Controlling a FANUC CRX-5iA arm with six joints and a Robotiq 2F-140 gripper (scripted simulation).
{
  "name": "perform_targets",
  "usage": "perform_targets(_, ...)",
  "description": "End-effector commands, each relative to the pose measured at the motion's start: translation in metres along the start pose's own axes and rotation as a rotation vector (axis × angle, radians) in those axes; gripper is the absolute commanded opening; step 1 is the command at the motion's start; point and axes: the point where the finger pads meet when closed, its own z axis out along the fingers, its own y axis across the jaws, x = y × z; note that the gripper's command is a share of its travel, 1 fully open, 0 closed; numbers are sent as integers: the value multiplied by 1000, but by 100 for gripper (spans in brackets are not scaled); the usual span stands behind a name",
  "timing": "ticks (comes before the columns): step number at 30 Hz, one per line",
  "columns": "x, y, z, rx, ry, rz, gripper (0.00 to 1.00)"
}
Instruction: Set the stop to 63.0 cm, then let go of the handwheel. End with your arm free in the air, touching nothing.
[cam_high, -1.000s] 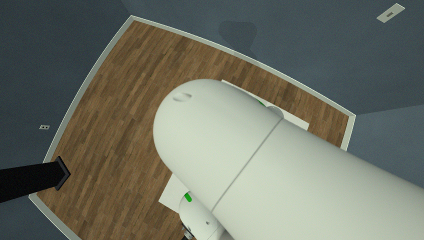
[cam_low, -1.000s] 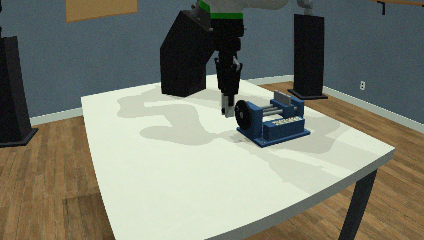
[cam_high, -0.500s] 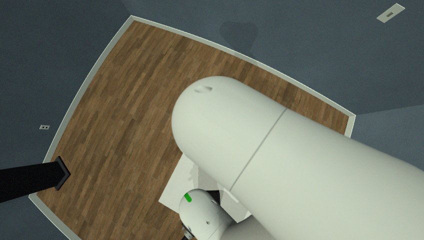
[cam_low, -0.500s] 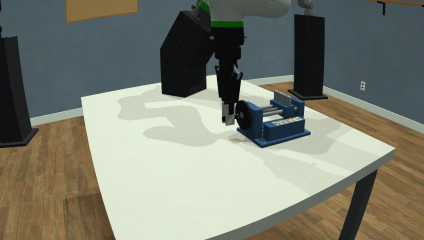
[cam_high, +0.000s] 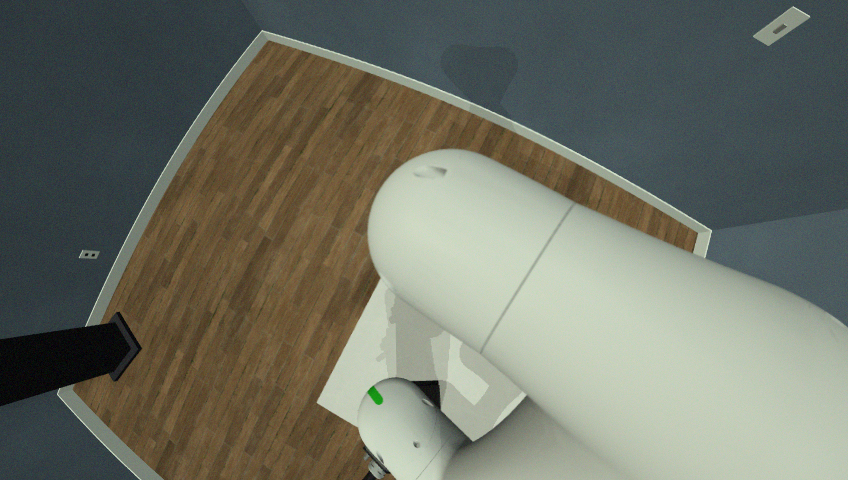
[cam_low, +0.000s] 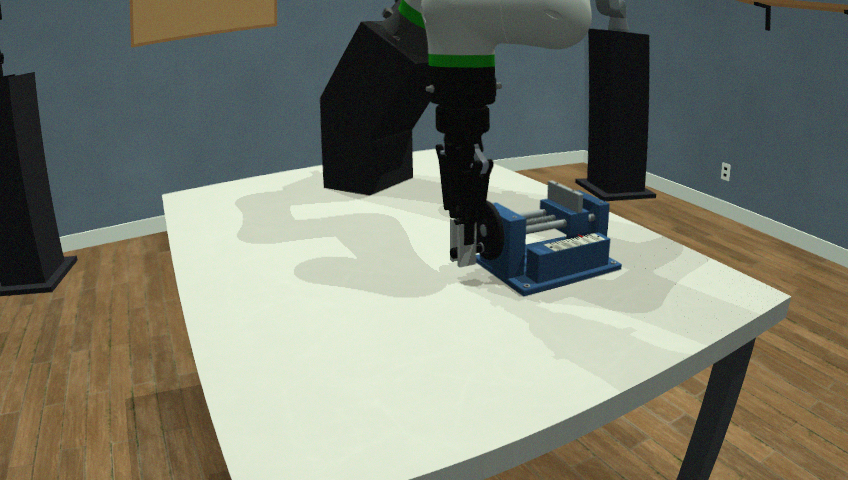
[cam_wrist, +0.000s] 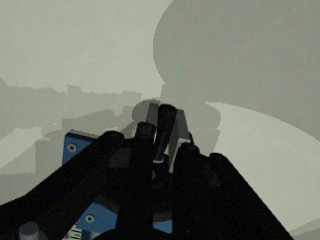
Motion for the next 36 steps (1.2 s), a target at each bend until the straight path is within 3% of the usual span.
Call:
perform_targets(1,0,-9,1,1,0,0,4)
perform_targets(18,0,-37,-19,1,0,0,4)
perform_targets(36,0,-36,-44,1,0,0,4)
